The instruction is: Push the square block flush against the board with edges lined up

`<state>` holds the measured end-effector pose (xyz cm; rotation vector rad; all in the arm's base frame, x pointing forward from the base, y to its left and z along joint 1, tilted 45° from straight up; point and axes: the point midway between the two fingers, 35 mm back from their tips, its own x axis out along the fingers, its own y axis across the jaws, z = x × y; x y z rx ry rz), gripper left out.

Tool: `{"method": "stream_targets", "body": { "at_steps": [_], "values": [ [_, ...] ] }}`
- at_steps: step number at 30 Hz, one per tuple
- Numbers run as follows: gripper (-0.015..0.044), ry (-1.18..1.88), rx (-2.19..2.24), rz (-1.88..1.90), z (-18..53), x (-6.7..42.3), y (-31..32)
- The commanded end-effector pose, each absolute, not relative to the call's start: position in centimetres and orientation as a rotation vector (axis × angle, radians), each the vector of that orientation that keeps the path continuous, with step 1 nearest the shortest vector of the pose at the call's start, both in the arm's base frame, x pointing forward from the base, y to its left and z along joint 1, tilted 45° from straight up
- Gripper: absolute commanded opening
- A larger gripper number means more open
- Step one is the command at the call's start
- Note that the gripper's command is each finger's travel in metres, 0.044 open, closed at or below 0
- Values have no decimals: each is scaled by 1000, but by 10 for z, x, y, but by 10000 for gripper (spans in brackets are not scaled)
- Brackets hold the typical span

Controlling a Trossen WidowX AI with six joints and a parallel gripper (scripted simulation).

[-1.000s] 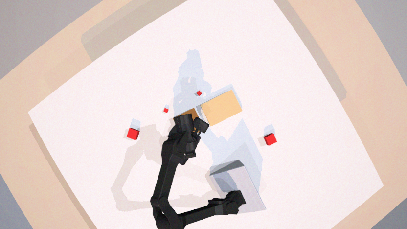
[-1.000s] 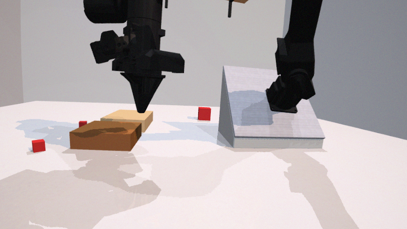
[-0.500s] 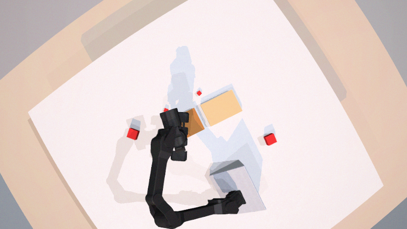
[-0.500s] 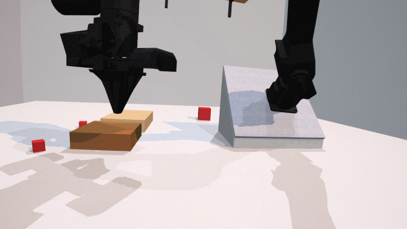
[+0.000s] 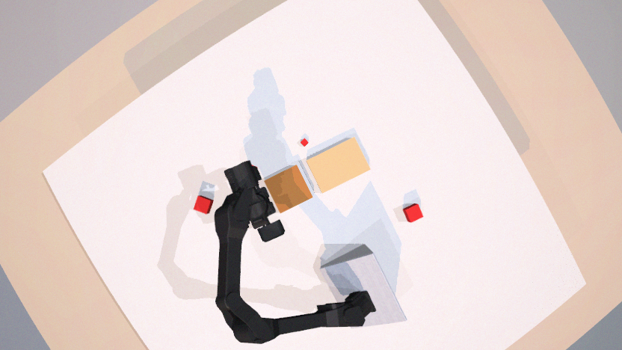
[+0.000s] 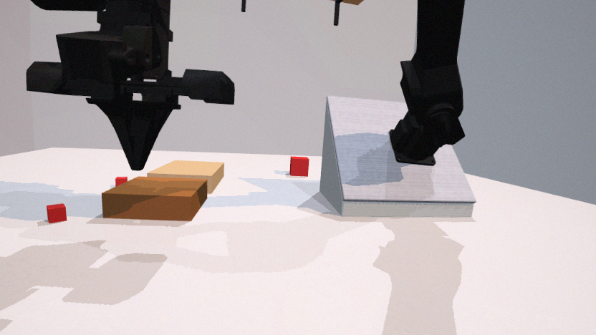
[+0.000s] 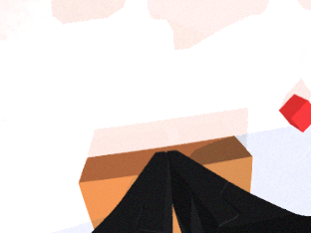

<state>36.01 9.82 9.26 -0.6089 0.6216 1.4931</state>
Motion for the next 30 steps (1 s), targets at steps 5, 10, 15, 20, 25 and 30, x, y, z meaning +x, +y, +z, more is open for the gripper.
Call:
{"method": "stream_targets", "body": {
  "at_steps": [5,10,15,20,25,30],
  "values": [
    [0,588,-636,1518,84,363,110],
    [0,586,-634,1519,54,361,141],
    [0,586,-634,1519,54,361,140],
    [0,586,-634,1519,51,361,138],
    [0,587,-635,1519,48,361,134],
    [0,587,-635,1519,44,362,130]
  ]
}}
